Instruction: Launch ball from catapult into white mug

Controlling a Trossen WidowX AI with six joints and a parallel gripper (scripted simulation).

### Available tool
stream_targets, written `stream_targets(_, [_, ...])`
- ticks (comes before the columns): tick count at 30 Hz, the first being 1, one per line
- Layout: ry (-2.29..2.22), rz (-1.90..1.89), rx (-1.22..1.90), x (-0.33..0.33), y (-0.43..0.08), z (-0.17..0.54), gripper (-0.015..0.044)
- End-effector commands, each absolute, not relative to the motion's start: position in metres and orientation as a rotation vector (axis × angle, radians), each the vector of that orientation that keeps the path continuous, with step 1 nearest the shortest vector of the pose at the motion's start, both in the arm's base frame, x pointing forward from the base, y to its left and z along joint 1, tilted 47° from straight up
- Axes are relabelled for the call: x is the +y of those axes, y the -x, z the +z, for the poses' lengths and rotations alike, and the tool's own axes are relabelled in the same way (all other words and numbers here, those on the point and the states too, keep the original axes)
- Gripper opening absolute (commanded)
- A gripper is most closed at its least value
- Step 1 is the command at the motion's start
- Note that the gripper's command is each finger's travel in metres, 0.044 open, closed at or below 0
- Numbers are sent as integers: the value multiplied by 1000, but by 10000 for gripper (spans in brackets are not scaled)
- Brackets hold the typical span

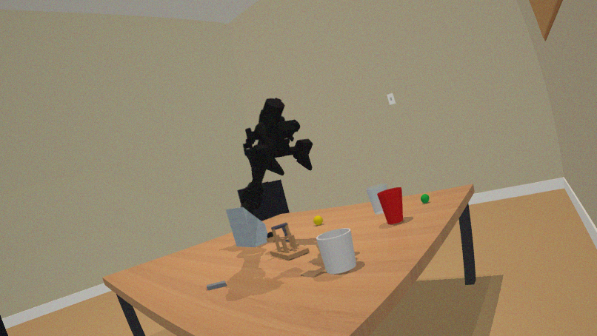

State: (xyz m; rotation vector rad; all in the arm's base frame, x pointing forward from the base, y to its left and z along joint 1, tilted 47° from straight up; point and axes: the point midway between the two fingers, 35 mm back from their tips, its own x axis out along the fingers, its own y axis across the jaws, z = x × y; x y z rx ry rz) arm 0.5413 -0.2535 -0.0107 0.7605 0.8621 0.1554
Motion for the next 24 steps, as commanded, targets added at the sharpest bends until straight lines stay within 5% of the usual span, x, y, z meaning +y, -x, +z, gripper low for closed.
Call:
stream_targets(1, [-771, 157, 863, -253, -542, -14, 440])
stream_targets(9, [-771, 157, 863, -253, -542, -14, 440])
stream_targets(24, [-771, 157, 863, -253, -542, -14, 46])
